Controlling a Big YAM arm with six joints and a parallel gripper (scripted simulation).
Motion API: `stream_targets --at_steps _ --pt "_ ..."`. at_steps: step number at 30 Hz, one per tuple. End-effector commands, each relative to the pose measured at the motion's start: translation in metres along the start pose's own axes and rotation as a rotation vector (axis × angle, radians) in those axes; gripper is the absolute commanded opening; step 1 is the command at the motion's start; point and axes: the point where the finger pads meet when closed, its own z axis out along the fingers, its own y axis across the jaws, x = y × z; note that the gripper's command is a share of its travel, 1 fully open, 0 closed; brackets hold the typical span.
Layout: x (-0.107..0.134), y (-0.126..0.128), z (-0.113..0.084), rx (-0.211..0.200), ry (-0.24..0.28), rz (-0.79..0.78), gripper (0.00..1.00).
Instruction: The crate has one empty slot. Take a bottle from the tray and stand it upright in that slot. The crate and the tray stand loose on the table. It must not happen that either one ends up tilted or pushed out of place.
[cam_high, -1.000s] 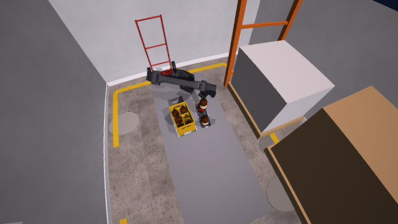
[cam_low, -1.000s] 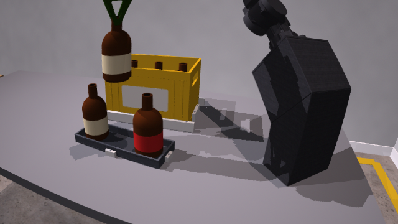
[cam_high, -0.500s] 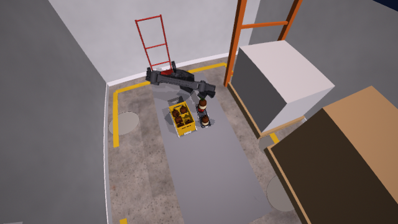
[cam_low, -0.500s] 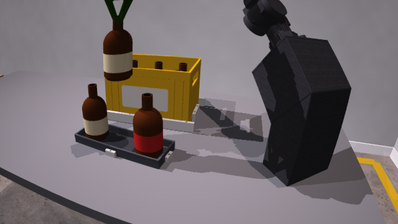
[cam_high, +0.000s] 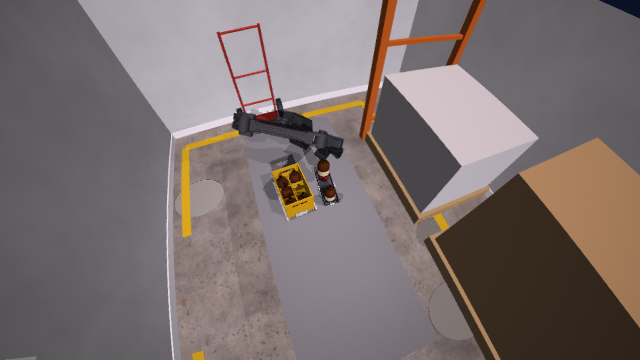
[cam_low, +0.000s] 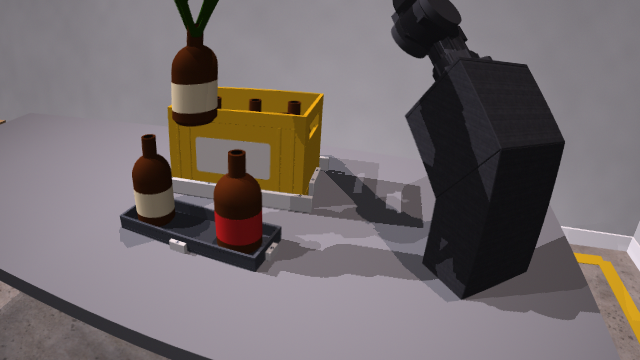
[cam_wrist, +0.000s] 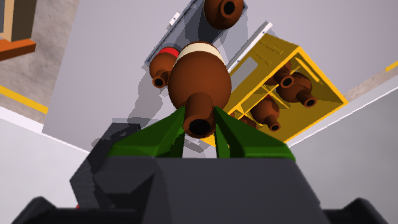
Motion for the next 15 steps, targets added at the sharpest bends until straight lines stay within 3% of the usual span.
stream_targets --at_steps 1,4,7,11,15 --pt "0.008 -0.013 -0.002 0.0 0.003 0.0 0.0" --pt "0.005 -0.016 -0.013 -0.001 -0.025 -0.002 0.0" --pt "0.016 -0.022 -0.002 0.001 0.003 -0.001 0.0" --pt "0.016 -0.025 -0.01 0.001 -0.02 -0.006 0.0" --pt "0.024 -0.028 -0.004 0.0 -0.004 -0.008 0.0"
